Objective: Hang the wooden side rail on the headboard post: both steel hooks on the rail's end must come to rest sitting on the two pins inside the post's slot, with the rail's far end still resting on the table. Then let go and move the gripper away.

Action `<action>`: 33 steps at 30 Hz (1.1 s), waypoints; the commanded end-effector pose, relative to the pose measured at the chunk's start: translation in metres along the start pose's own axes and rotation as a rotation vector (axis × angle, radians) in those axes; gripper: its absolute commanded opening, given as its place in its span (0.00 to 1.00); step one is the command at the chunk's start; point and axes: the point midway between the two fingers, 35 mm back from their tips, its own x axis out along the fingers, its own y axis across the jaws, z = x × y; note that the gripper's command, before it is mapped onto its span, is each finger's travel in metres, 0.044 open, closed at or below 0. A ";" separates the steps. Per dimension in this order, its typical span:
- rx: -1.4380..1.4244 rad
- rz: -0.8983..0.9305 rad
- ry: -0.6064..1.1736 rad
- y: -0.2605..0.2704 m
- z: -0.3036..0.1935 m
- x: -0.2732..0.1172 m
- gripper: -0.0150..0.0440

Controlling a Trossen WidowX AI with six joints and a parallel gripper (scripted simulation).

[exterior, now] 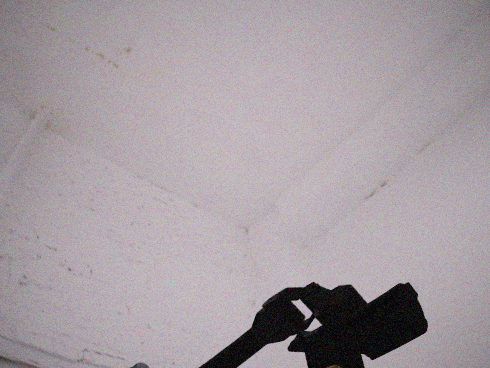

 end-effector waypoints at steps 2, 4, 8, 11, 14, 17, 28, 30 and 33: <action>-0.001 -0.013 0.007 -0.002 -0.004 -0.005 0.25; -0.001 -0.013 0.007 -0.002 -0.004 -0.004 0.25; -0.001 -0.013 0.007 -0.002 -0.005 -0.005 0.25; -0.001 -0.013 0.007 -0.003 -0.005 -0.005 0.25; -0.001 -0.013 0.007 -0.003 -0.005 -0.005 0.25; -0.001 -0.013 0.007 -0.003 -0.006 -0.005 0.25; -0.001 -0.013 0.007 -0.002 -0.007 -0.005 0.25; -0.001 -0.013 0.007 -0.002 -0.007 -0.005 0.25; -0.001 -0.013 0.007 -0.002 -0.007 -0.005 0.25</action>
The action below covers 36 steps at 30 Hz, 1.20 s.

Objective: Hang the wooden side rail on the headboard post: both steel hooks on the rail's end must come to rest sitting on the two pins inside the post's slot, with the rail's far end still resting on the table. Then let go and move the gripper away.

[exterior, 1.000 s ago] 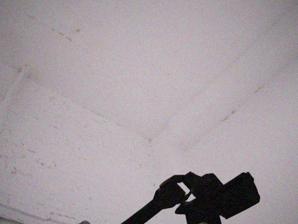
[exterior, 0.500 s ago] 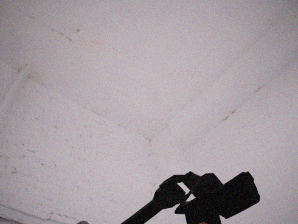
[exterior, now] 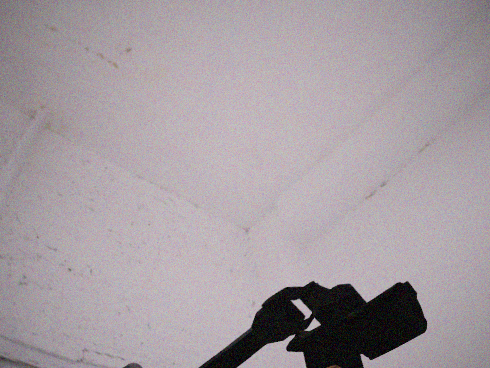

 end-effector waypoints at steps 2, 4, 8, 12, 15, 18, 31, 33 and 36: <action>-0.002 -0.012 0.008 -0.003 -0.004 -0.005 0.25; -0.002 -0.012 0.008 -0.003 -0.004 -0.005 0.25; -0.002 -0.013 0.008 -0.004 -0.005 -0.005 0.25; -0.002 -0.013 0.008 -0.004 -0.005 -0.006 0.25; -0.002 -0.013 0.008 -0.004 -0.005 -0.005 0.25; -0.002 -0.013 0.008 -0.003 -0.006 -0.005 0.25; -0.002 -0.013 0.008 -0.003 -0.006 -0.003 0.25; -0.002 -0.013 0.008 -0.003 -0.006 -0.003 0.25; -0.002 -0.013 0.008 -0.003 -0.006 -0.003 0.25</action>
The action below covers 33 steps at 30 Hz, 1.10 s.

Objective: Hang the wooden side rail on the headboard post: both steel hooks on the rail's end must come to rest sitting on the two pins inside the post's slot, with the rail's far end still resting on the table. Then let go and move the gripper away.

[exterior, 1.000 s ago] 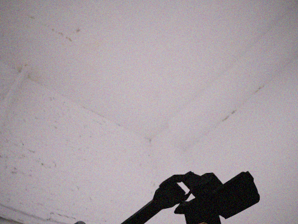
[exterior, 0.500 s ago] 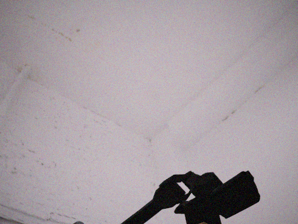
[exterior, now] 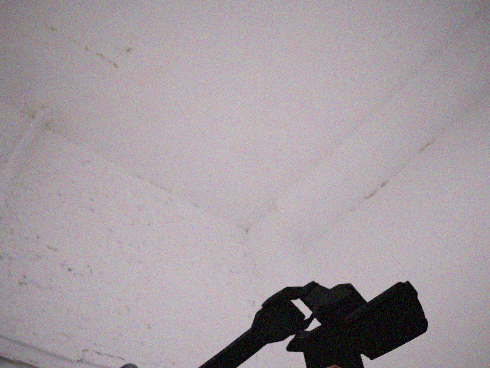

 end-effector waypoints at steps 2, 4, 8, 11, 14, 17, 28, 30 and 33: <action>-0.001 -0.012 0.010 -0.002 -0.004 -0.003 0.25; -0.001 -0.012 0.010 -0.002 -0.004 -0.003 0.25; -0.001 -0.012 0.010 -0.002 -0.004 -0.002 0.25; -0.001 -0.012 0.010 -0.002 -0.004 -0.002 0.25; -0.001 -0.012 0.010 -0.002 -0.004 -0.001 0.25; -0.001 -0.012 0.010 -0.002 -0.004 -0.001 0.25; -0.001 -0.012 0.010 -0.002 -0.004 0.001 0.25; -0.001 -0.012 0.010 -0.002 -0.004 0.002 0.25; -0.001 -0.012 0.010 -0.003 -0.004 0.002 0.25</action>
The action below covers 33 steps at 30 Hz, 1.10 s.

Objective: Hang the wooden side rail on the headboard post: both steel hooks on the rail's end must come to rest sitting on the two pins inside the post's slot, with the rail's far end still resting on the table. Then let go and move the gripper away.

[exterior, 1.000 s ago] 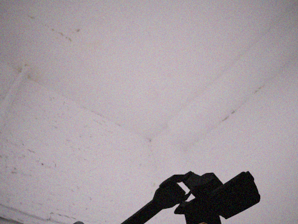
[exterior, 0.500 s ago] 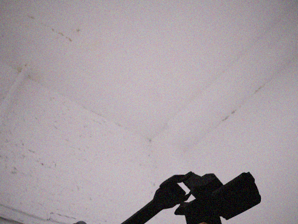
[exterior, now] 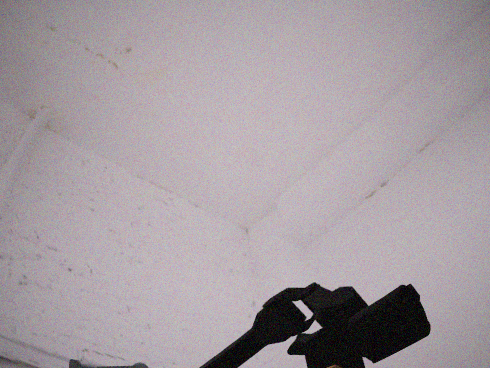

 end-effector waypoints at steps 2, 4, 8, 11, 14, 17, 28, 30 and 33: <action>0.005 -0.006 0.011 -0.001 -0.004 -0.002 0.25; 0.005 -0.006 0.011 -0.001 -0.004 -0.002 0.25; 0.005 -0.006 0.011 -0.001 -0.004 -0.001 0.25; 0.005 -0.006 0.011 -0.001 -0.004 0.000 0.25; 0.005 -0.006 0.011 -0.001 -0.004 0.000 0.25; 0.005 -0.006 0.011 -0.001 -0.004 0.001 0.25; 0.005 -0.006 0.011 -0.001 -0.004 0.002 0.25; 0.005 -0.006 0.011 -0.001 -0.004 0.003 0.25; 0.005 -0.006 0.011 -0.001 -0.004 0.003 0.25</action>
